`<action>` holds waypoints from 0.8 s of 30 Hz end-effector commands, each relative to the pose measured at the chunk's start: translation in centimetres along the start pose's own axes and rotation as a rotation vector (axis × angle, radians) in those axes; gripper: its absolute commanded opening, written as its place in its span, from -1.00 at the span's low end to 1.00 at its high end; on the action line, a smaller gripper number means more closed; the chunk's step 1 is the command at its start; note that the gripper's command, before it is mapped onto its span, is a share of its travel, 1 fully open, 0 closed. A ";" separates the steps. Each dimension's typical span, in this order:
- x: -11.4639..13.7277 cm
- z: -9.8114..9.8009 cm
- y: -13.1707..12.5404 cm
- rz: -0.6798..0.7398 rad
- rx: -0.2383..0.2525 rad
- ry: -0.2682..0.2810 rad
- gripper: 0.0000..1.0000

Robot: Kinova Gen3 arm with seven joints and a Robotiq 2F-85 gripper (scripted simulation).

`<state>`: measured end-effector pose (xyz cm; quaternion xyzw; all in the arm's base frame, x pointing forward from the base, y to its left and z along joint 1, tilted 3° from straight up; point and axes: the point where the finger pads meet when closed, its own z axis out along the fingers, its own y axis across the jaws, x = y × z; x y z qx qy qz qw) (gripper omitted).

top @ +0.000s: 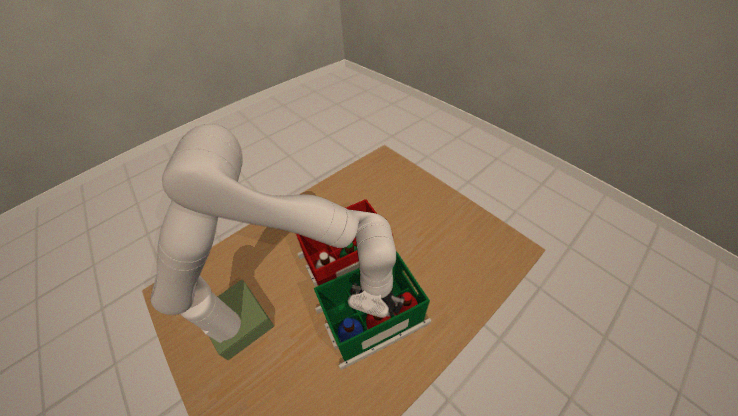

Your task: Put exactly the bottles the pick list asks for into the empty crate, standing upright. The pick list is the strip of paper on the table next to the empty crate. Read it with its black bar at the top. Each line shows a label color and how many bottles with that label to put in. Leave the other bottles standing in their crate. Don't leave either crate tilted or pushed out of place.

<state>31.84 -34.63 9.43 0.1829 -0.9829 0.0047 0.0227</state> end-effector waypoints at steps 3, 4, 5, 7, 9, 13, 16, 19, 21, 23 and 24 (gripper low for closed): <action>0.0 0.3 -0.1 0.000 0.002 -0.001 0.34; 0.0 0.4 -0.1 0.000 0.002 -0.001 0.34; 0.0 0.6 -0.1 0.000 0.002 -0.001 0.34; 0.0 0.8 -0.1 0.000 0.002 -0.001 0.34; 0.0 1.1 -0.1 0.000 0.002 -0.001 0.34; 0.0 1.6 -0.1 0.000 0.002 -0.001 0.34; 0.0 2.0 -0.1 0.000 0.002 -0.001 0.34; 0.0 2.0 -0.1 0.000 0.002 -0.001 0.34; 0.0 2.0 -0.1 0.000 0.002 -0.001 0.34; 0.0 2.0 -0.1 0.000 0.002 -0.001 0.34; 0.0 2.0 -0.1 0.000 0.002 -0.001 0.34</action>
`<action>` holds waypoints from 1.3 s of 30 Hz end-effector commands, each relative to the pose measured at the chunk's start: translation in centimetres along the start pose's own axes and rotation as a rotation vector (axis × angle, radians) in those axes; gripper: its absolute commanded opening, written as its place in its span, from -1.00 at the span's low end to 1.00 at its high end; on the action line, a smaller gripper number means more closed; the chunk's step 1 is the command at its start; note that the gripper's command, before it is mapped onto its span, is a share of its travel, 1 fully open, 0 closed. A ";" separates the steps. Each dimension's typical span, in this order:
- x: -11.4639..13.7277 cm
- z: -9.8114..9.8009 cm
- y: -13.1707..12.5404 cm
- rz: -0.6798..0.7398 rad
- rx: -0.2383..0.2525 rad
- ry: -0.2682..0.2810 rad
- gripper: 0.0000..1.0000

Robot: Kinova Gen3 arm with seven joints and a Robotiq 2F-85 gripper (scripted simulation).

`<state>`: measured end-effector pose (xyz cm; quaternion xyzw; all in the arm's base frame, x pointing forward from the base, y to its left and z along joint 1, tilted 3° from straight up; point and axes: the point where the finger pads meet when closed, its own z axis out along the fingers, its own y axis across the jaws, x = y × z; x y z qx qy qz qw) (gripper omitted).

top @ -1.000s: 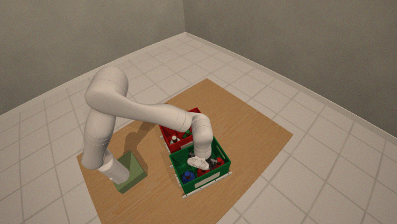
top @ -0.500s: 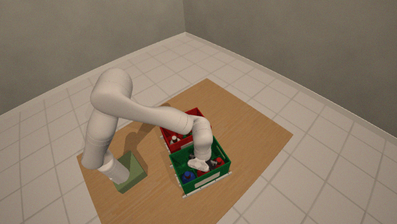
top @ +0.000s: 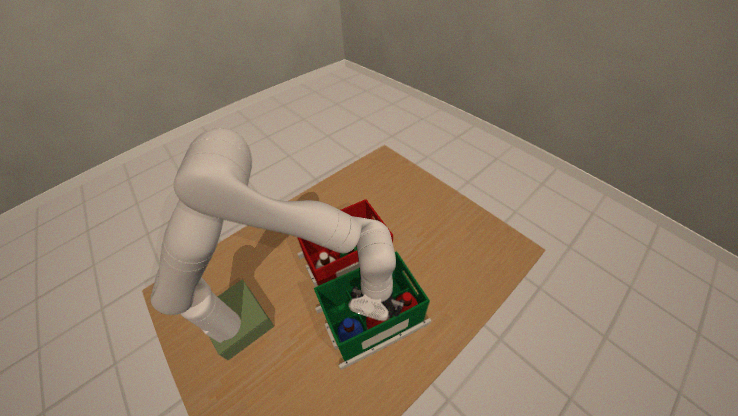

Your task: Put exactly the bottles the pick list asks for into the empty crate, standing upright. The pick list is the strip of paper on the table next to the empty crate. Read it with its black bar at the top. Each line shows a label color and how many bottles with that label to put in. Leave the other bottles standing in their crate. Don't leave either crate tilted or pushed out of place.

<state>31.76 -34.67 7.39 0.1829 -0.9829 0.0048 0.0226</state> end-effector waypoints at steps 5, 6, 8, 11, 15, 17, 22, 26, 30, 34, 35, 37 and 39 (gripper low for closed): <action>0.0 -0.5 0.0 0.000 0.002 -0.001 -0.04; 0.0 -0.5 0.0 0.000 0.002 -0.001 -0.04; 0.0 -0.5 0.0 0.000 0.002 -0.001 -0.04; 0.0 -0.5 0.0 0.000 0.002 -0.001 -0.04; 0.0 -0.5 0.0 0.000 0.002 -0.001 -0.04; 0.0 -0.5 0.0 0.000 0.002 -0.001 -0.04; 0.0 -0.5 0.0 0.000 0.002 -0.001 -0.07; 0.0 -0.5 0.0 0.000 0.002 -0.001 -0.10; 0.0 -0.5 0.0 0.000 0.002 -0.001 -0.11; 0.0 -0.5 0.0 0.000 0.002 -0.001 -0.15; 0.0 -0.5 0.0 0.000 0.002 -0.001 -0.15; 0.0 -0.5 -0.1 0.000 0.002 -0.001 -0.17; 0.0 -0.5 -0.1 0.000 0.002 -0.001 -0.18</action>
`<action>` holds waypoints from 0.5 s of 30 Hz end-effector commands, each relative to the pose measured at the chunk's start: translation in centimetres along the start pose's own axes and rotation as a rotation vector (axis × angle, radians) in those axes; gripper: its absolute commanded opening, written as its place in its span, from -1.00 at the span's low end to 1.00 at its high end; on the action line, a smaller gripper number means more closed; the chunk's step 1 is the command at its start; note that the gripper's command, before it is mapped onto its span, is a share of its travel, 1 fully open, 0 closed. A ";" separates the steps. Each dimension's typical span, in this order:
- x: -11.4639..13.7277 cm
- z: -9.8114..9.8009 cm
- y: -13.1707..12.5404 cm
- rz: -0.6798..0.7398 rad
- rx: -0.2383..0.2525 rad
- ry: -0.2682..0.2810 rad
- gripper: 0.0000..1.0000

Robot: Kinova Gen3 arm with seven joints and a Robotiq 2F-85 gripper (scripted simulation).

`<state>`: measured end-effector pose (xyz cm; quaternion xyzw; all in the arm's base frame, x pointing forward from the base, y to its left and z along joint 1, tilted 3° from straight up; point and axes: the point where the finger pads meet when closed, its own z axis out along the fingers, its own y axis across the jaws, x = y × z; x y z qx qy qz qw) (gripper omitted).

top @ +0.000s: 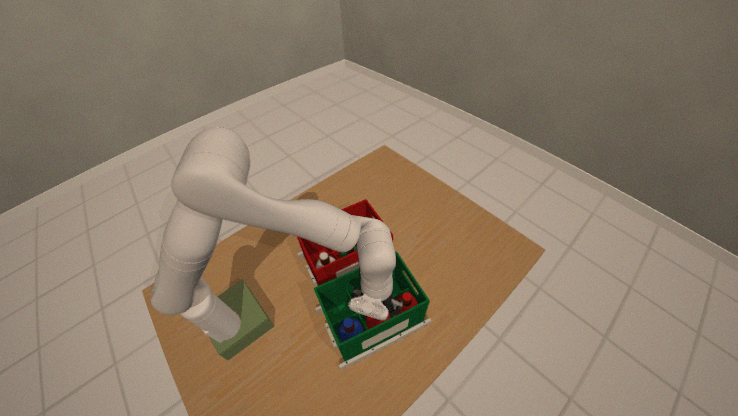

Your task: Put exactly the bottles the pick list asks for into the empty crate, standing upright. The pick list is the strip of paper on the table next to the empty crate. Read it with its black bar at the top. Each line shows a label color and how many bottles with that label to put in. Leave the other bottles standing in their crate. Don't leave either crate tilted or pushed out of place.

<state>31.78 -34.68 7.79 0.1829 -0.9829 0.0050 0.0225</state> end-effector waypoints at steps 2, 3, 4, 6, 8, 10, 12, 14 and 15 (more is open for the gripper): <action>0.0 -0.1 0.0 0.000 0.002 -0.001 -0.20; 0.0 -0.1 0.0 0.000 0.002 -0.001 -0.21; 0.0 -0.1 0.0 0.000 0.002 -0.001 -0.22; 0.0 -0.1 0.0 0.000 0.002 -0.001 -0.22; 0.0 -0.1 0.0 0.000 0.002 -0.001 -0.23; 0.0 -0.1 0.0 0.000 0.001 -0.001 -0.25; 0.0 -0.1 0.0 0.000 0.001 -0.001 -0.26; 0.0 -0.1 0.0 0.000 0.001 -0.001 -0.27; 0.0 -0.1 0.0 0.000 0.001 -0.001 -0.27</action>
